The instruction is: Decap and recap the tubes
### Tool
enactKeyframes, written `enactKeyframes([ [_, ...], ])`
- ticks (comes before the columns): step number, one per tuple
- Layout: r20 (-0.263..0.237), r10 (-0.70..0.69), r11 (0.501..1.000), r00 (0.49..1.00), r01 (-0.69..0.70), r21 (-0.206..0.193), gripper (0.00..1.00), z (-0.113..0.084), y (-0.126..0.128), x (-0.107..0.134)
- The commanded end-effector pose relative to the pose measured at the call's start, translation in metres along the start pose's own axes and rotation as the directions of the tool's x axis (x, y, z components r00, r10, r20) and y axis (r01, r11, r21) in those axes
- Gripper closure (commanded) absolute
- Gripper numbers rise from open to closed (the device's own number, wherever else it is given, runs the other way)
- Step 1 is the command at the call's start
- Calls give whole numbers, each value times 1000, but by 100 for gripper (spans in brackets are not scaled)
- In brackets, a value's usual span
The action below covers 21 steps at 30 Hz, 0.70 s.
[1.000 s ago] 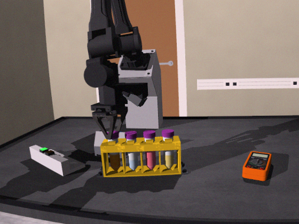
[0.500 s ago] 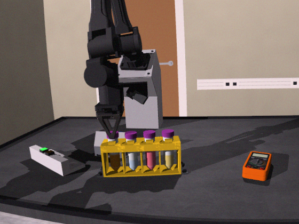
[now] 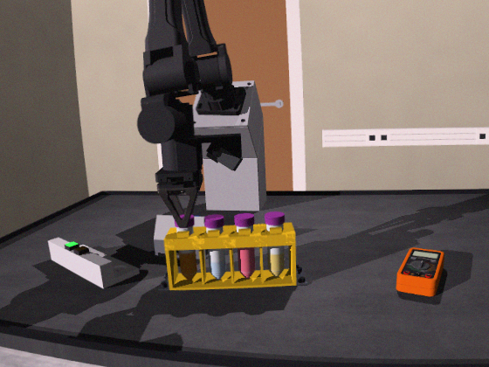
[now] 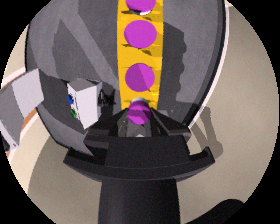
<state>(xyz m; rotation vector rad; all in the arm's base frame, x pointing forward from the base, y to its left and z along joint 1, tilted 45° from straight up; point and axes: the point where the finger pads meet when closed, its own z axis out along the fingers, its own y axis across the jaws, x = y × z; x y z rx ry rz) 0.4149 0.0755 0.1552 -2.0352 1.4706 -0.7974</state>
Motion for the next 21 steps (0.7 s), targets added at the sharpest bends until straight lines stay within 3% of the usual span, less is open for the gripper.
enactKeyframes([
  [1, 6, 130, 991, 992, -130, 17, 100, -4, -2, 0],
  [5, 8, 324, 946, 946, -324, 14, 100, -3, -1, 0],
  [7, 8, 324, 946, 946, -324, 14, 100, -3, -1, 0],
  [10, 8, 462, 887, 887, -462, 10, 100, -2, 0, 0],
  [14, 9, 628, 778, 778, -628, 6, 100, -1, 0, -1],
  [21, 9, 845, 534, 534, -845, 1, 100, 0, 1, -2],
])
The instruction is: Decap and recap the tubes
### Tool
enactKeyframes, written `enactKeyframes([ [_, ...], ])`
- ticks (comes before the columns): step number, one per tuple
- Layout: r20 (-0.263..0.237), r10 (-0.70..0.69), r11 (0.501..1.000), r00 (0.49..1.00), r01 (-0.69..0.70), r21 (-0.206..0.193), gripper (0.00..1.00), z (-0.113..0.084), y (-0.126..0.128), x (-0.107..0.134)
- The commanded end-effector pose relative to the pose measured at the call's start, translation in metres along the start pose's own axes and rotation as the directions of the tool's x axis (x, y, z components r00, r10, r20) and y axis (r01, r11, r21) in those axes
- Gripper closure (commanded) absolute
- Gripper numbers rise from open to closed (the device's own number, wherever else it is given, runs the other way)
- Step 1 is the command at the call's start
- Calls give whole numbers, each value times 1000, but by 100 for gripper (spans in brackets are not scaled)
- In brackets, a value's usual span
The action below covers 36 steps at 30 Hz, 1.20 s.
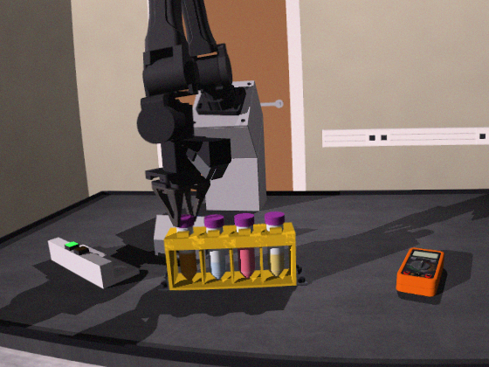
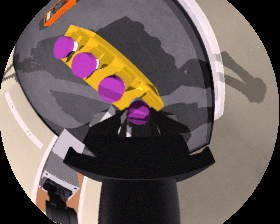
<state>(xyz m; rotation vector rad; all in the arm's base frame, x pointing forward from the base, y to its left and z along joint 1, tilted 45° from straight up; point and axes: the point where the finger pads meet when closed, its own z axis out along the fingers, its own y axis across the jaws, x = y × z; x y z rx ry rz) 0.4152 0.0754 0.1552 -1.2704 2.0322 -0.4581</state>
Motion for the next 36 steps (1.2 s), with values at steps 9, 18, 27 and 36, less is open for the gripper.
enactKeyframes([
  [9, 2, 567, 824, 824, -567, -3, 100, 0, 2, -1],
  [18, 1, 843, 537, 537, -843, -4, 100, 1, 2, -1],
  [27, 0, 977, 215, 215, -977, -4, 100, 1, 2, -1],
  [36, -2, 991, -132, -132, -991, -2, 100, 1, 2, -1],
])
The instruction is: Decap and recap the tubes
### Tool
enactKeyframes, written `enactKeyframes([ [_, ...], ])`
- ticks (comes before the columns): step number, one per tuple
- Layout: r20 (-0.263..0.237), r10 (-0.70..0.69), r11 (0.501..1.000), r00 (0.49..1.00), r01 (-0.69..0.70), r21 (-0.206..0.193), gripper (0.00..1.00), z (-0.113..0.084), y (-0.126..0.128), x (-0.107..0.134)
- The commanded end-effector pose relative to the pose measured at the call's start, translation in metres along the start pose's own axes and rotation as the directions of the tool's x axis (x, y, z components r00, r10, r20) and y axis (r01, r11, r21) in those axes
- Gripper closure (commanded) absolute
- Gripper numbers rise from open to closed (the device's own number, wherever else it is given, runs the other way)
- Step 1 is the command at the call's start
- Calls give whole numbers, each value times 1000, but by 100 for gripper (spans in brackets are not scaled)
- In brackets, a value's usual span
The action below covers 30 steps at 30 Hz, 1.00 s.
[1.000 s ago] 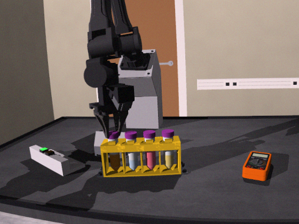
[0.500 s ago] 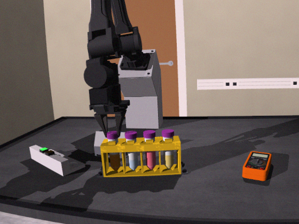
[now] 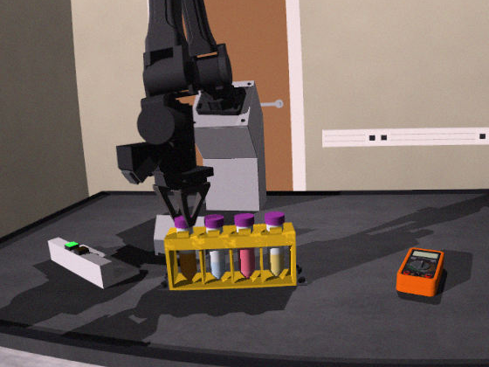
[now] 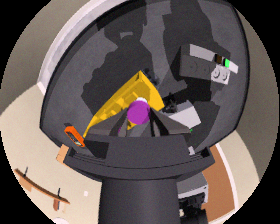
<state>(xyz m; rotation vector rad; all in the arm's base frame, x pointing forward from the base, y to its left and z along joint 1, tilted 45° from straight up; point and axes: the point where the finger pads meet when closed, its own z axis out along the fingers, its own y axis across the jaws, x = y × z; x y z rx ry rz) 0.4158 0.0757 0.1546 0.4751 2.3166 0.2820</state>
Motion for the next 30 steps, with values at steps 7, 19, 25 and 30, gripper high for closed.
enactKeyframes([
  [7, -3, 463, 886, 886, -463, 1, 100, 1, 0, 2],
  [19, -1, 803, 596, 596, -803, 3, 100, 1, 0, 2],
  [25, -1, 922, 387, 387, -922, 4, 100, 1, 0, 2],
  [30, -3, 918, 396, 396, -918, -12, 100, -2, 4, -5],
])
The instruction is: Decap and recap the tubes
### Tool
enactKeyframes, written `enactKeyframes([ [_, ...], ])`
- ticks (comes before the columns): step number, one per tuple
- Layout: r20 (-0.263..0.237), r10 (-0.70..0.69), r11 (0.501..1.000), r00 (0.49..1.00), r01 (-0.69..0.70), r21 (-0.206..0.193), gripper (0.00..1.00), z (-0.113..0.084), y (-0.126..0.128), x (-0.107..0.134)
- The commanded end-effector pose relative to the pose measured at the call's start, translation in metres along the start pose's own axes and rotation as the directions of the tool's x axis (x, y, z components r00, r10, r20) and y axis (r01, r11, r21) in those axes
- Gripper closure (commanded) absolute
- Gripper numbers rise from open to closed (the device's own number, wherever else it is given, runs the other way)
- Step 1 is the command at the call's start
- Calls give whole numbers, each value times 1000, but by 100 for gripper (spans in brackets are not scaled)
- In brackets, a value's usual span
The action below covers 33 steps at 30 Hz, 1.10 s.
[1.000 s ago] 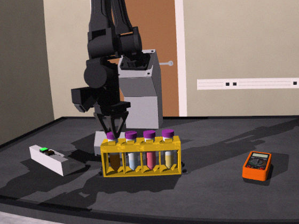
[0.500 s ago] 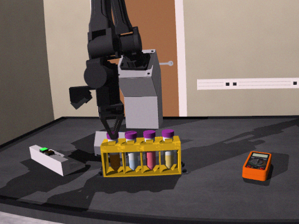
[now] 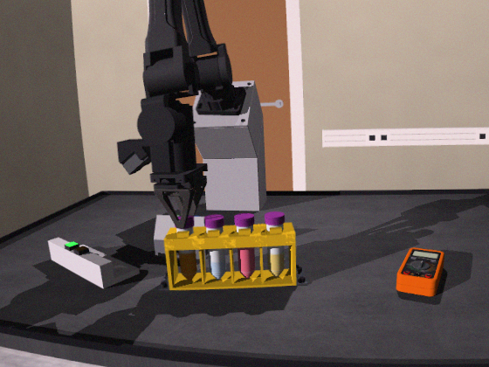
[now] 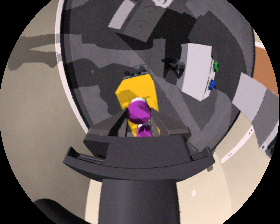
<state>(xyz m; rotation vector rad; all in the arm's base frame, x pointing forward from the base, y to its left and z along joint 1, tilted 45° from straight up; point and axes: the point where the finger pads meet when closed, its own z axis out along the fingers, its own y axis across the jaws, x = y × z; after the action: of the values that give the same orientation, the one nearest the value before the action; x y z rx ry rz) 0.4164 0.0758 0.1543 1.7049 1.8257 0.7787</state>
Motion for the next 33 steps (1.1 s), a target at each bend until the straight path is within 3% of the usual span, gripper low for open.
enactKeyframes([
  [1, -4, 66, 998, 998, -66, -11, 100, -2, 6, 1],
  [2, -4, 66, 998, 998, -66, -11, 100, -2, 6, 1],
  [3, -4, 66, 998, 998, -66, -11, 51, -2, 6, 1],
  [15, -4, 66, 998, 998, -66, -11, 51, -2, 6, 1],
  [19, -5, -277, 961, 961, 277, 1, 51, -3, -1, 1],
  [22, -6, -330, 944, 944, 330, -1, 51, -3, -1, 2],
  [23, -6, -433, 901, 901, 433, -1, 51, -3, -1, 2],
  [24, 2, -420, 907, 907, 420, -12, 51, -3, 6, 1],
  [25, -6, -505, 863, 863, 505, -1, 51, -3, -1, 2],
  [26, 3, -495, 869, 869, 495, -12, 51, -3, 6, 1],
  [27, -6, -574, 819, 819, 574, -2, 51, -3, -1, 2],
  [28, 4, -565, 825, 825, 565, -11, 51, -3, 6, 1],
  [29, -6, -639, 769, 769, 639, -3, 51, -3, -1, 2],
  [30, 5, -632, 775, 775, 632, -11, 51, -3, 6, 1],
  [31, -5, -700, 714, 714, 700, -3, 51, -3, -1, 2],
  [32, 6, -694, 720, 720, 694, -11, 51, -3, 6, 1],
  [33, -5, -756, 654, 654, 756, -4, 51, -3, -1, 2],
])
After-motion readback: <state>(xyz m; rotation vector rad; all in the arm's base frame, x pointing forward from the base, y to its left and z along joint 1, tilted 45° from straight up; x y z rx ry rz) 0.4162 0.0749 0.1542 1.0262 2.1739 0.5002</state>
